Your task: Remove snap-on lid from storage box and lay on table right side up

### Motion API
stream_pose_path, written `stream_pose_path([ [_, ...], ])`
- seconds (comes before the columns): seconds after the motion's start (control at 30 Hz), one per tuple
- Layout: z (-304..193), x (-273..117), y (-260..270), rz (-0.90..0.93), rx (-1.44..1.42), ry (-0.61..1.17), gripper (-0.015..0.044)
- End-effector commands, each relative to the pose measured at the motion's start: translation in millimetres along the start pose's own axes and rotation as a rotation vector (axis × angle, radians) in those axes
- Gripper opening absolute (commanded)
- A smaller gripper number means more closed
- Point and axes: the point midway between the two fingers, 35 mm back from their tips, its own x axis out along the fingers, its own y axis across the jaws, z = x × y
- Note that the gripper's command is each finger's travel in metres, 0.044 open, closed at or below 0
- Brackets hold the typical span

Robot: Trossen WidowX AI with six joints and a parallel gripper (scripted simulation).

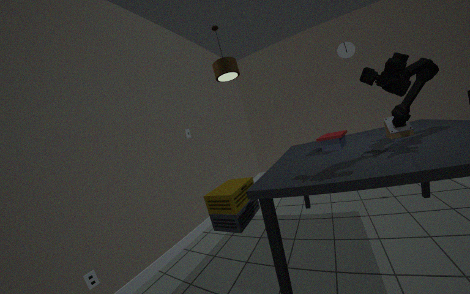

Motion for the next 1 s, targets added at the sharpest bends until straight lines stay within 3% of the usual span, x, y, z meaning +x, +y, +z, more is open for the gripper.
stream_pose_path([
  [0.0, -70.1, -2.2, -32.3, -0.078, 0.191, 0.195, 0.0235],
  [0.4, -180.8, -59.0, -111.2, -0.394, 0.564, 0.478, 0.0235],
  [0.6, -245.0, -124.6, -153.9, -0.693, 0.996, 0.563, 0.0235],
  [0.8, -283.5, -188.2, -175.7, -0.974, 1.373, 0.533, 0.0235],
  [0.97, -314.0, -264.5, -183.4, -1.316, 1.835, 0.36, 0.0235],
])
